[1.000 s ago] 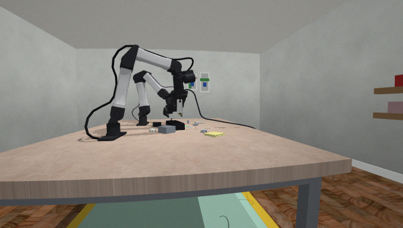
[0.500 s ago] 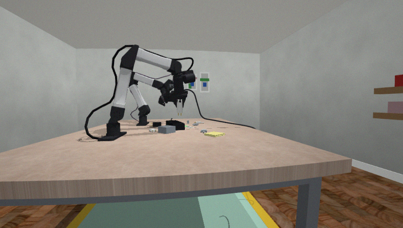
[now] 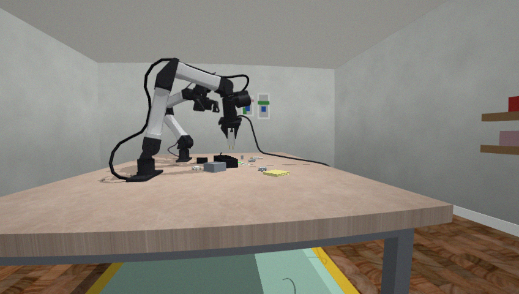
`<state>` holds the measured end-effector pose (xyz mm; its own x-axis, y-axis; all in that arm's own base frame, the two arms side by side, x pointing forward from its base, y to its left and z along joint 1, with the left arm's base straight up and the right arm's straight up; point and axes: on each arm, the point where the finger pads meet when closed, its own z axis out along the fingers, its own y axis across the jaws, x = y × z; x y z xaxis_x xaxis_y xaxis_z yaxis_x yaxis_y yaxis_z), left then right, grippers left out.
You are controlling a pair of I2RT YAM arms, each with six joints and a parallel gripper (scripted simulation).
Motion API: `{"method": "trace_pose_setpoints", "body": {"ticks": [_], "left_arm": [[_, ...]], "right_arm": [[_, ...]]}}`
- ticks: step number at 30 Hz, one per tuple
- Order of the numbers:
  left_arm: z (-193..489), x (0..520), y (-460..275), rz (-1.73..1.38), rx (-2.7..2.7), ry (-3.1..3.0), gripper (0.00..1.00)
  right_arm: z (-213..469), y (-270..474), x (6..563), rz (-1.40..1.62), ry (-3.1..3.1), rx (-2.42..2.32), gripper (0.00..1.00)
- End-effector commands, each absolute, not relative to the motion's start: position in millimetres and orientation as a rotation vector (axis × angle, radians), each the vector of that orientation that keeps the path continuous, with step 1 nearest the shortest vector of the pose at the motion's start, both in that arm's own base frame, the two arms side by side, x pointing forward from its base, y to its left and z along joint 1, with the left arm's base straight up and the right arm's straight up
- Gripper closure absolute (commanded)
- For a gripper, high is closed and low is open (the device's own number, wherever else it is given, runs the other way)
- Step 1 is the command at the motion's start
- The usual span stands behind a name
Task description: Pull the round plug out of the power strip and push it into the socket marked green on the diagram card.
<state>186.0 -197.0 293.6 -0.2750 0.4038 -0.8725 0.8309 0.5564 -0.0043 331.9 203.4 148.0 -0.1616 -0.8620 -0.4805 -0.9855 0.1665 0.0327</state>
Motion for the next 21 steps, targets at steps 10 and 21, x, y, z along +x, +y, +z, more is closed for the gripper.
{"method": "trace_pose_setpoints", "body": {"ticks": [10,21], "left_arm": [[334,172,-192,-0.536,0.868,1.951,0.0],[342,166,-197,-0.557,0.892,1.924,0.0]], "right_arm": [[168,302,313,0.446,2.059,-1.697,0.67],[138,348,286,0.466,2.033,-1.756,0.67]]}}
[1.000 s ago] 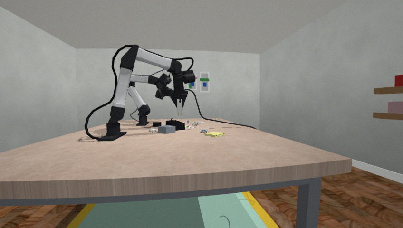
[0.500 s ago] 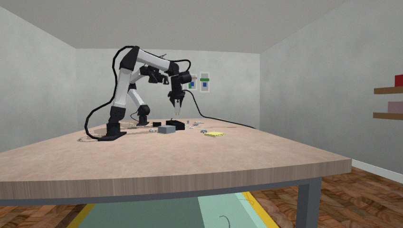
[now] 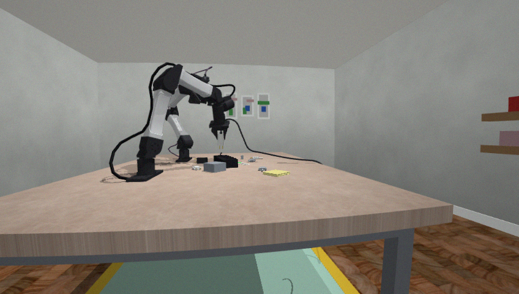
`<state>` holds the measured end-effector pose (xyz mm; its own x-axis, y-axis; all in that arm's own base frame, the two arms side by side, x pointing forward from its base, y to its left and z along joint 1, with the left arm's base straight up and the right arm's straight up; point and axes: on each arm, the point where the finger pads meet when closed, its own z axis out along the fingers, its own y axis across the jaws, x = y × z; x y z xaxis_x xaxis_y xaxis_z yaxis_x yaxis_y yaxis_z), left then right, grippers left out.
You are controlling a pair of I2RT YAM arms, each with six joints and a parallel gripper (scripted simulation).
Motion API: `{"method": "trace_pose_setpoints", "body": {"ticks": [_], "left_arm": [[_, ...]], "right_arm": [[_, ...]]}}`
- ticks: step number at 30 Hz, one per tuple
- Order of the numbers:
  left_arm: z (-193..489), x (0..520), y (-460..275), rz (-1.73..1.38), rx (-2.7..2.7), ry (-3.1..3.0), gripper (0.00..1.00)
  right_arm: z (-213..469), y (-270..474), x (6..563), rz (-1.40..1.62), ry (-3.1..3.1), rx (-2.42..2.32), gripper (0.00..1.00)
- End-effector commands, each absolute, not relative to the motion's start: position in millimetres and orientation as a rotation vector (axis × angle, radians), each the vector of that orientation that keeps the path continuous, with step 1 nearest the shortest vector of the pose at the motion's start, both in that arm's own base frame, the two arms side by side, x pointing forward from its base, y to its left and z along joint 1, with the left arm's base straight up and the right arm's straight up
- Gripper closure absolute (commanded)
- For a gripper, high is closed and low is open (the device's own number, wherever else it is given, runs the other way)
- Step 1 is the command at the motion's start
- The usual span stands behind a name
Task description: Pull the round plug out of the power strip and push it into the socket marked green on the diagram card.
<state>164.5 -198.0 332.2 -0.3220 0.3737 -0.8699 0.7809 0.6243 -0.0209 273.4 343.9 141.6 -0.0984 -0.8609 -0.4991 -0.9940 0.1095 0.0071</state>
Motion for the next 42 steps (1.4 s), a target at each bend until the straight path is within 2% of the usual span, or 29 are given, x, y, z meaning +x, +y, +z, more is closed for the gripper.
{"method": "trace_pose_setpoints", "body": {"ticks": [1,8,24,42], "left_arm": [[342,166,-196,-0.557,0.891,1.924,0.0],[328,159,-177,-0.511,0.863,1.994,0.0],[308,103,-87,-0.437,0.713,2.022,0.0],[289,96,-75,-0.421,0.689,2.04,0.0]], "right_arm": [[138,346,284,0.471,2.026,-1.76,0.67],[129,343,278,0.478,2.045,-1.783,0.67],[114,350,285,0.479,2.019,-1.772,0.67],[88,346,276,0.488,2.032,-1.795,0.67]]}}
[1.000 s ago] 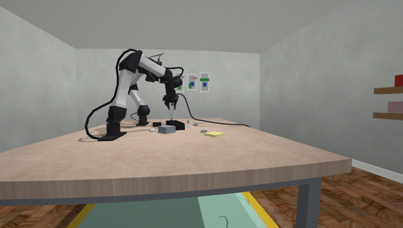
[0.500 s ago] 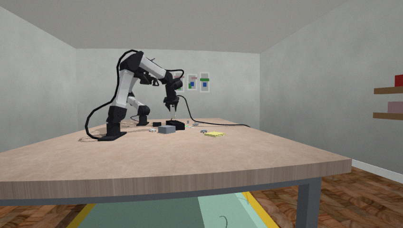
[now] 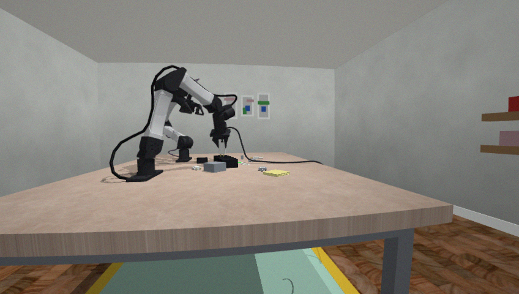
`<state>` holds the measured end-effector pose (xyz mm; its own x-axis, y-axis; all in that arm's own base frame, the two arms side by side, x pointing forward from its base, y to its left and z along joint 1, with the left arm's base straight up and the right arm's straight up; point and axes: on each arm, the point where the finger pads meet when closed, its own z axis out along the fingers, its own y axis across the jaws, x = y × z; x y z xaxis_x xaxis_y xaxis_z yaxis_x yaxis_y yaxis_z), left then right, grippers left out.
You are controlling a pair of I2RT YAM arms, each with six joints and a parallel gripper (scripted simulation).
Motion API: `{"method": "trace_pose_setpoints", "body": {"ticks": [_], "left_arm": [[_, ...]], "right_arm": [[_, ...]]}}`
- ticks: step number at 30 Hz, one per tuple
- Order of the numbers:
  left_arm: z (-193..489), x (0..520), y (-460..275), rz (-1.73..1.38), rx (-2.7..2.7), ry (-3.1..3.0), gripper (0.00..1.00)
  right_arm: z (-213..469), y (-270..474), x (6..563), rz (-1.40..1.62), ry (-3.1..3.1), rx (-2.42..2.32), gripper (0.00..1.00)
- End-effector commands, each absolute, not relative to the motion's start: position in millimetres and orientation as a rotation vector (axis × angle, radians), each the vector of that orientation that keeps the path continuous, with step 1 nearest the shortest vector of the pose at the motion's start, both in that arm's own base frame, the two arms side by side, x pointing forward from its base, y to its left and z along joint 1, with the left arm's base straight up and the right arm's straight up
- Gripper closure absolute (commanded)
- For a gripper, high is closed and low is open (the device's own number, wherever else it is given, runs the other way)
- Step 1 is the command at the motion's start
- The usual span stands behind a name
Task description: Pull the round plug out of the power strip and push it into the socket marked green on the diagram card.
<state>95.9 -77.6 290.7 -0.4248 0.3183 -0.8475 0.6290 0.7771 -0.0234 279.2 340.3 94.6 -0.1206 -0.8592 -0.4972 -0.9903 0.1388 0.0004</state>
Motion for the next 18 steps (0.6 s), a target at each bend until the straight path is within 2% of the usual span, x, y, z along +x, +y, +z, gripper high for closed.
{"method": "trace_pose_setpoints", "body": {"ticks": [1,18], "left_arm": [[288,95,-74,-0.422,0.687,2.037,0.0],[291,95,-76,-0.428,0.697,2.03,0.0]], "right_arm": [[93,348,277,0.488,2.014,-1.786,0.67],[100,349,276,0.495,1.973,-1.762,0.67]]}}
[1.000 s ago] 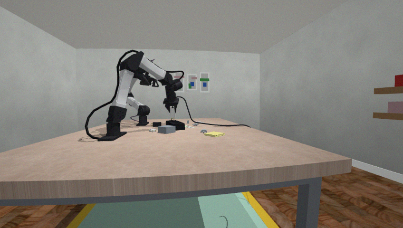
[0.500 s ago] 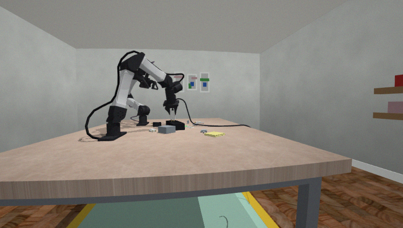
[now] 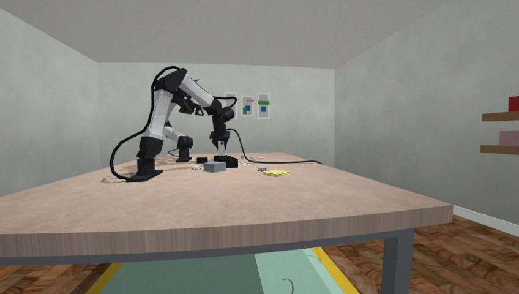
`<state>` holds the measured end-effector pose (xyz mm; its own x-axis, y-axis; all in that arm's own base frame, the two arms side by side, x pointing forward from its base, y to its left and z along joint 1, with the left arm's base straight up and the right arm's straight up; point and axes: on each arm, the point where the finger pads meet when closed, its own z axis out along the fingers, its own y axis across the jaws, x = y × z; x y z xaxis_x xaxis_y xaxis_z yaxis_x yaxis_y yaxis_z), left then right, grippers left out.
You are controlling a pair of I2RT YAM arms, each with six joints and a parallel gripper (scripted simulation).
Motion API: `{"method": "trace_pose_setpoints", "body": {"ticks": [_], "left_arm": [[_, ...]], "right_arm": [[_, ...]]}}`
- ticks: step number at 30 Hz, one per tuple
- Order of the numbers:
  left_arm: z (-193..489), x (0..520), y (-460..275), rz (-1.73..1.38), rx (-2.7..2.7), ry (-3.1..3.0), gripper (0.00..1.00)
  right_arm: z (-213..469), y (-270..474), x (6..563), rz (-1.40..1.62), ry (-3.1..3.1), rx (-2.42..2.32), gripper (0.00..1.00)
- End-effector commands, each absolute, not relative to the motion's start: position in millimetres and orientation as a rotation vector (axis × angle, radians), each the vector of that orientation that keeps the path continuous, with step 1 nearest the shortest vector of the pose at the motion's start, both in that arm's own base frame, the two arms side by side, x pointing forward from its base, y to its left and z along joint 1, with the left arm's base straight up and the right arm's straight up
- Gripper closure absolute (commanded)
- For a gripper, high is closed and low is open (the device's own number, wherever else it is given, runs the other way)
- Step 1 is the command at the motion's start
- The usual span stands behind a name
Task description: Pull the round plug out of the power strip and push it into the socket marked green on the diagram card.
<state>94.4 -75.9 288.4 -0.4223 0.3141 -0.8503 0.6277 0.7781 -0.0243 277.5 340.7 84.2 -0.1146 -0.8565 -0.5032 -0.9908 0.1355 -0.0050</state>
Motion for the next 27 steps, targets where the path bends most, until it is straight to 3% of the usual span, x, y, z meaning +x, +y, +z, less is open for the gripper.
{"method": "trace_pose_setpoints", "body": {"ticks": [1,27], "left_arm": [[291,95,-76,-0.428,0.697,2.03,0.0],[291,95,-76,-0.428,0.697,2.03,0.0]], "right_arm": [[101,349,276,0.495,1.972,-1.761,0.67],[57,333,271,0.458,2.099,-1.812,0.67]]}}
